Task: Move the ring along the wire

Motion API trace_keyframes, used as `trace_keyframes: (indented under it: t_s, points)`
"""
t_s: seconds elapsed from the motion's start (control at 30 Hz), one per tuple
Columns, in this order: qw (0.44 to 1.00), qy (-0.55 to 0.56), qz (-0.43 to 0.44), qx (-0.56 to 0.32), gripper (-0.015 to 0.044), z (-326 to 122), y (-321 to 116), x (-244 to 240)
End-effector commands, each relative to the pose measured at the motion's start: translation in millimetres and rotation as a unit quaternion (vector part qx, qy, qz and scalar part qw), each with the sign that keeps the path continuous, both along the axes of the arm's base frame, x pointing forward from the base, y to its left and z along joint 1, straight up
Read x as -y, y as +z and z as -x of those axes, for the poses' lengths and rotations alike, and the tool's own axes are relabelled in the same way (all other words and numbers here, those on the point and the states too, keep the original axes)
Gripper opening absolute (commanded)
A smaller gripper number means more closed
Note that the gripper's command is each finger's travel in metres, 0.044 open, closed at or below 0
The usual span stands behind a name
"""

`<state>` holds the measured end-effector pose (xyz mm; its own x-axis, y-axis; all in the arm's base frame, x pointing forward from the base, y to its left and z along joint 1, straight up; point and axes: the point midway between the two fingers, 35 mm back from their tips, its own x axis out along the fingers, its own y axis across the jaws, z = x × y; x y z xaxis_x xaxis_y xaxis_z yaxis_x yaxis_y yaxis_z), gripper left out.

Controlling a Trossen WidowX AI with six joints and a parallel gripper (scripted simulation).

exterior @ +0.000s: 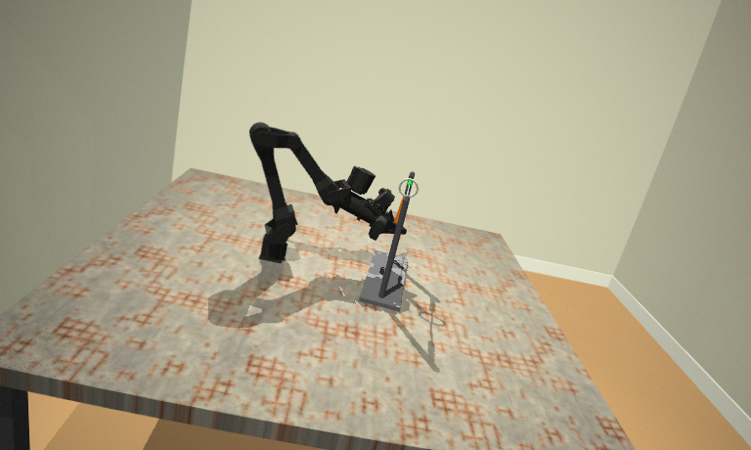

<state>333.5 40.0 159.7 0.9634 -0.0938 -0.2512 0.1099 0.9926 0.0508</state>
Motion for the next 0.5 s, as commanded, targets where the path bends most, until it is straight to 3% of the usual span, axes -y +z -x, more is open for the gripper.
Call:
trace_keyframes:
  t_s: [0.0,0.47]
  points:
    - [1.000,0.000,0.005,-0.002,-0.0150,-1,-1,-3]
    - [1.000,0.004,0.017,-0.003,-0.0150,-2,-1,-14]
